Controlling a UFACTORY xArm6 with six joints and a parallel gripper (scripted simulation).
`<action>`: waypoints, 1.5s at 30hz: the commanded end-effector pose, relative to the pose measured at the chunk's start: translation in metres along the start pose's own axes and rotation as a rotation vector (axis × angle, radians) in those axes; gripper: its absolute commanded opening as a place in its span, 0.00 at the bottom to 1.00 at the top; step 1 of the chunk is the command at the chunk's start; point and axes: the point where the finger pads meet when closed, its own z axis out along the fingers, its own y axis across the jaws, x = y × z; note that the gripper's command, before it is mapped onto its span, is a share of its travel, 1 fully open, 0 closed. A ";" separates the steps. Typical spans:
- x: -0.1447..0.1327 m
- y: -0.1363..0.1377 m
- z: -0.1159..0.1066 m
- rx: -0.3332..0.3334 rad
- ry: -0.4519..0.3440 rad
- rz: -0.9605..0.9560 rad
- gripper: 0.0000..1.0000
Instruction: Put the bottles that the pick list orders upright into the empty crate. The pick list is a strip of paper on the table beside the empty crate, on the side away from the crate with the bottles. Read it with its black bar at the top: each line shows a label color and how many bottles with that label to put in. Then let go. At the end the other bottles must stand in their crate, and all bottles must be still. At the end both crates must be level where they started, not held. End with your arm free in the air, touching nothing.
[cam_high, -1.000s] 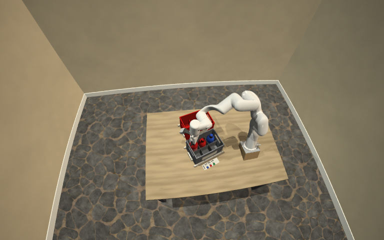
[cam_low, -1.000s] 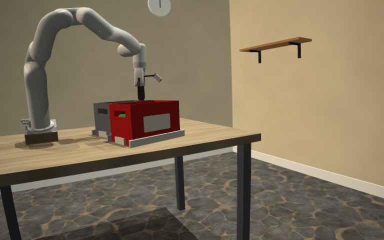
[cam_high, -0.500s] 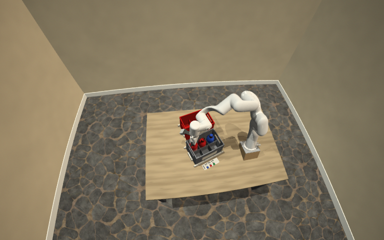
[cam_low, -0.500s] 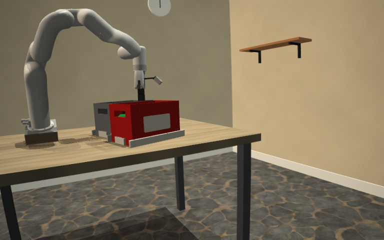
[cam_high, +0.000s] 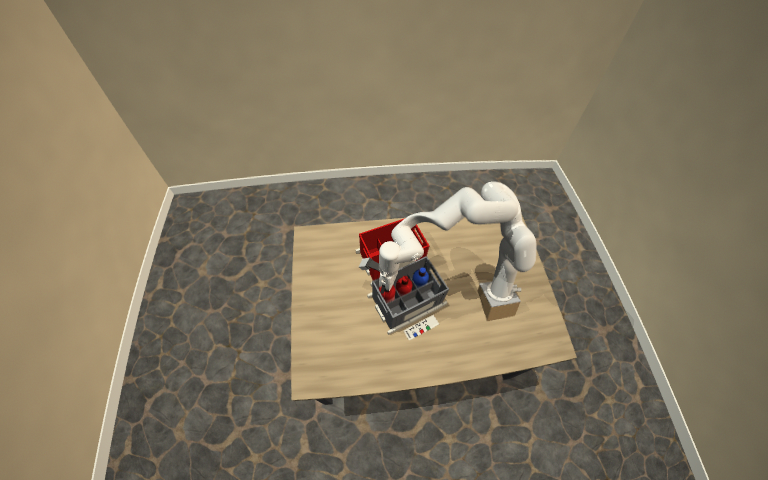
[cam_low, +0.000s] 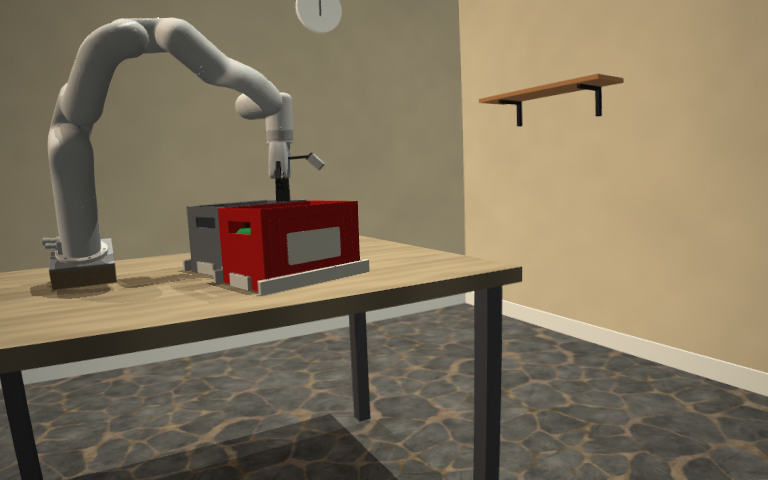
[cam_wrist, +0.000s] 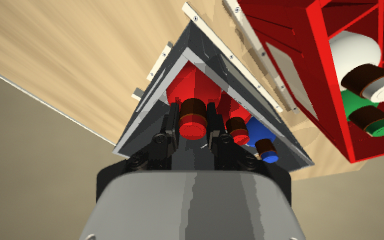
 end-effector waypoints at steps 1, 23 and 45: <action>0.001 -0.001 -0.002 0.003 0.004 0.001 0.00; 0.001 -0.001 -0.001 0.003 0.004 0.001 0.00; 0.001 -0.001 0.009 0.003 0.004 0.001 0.00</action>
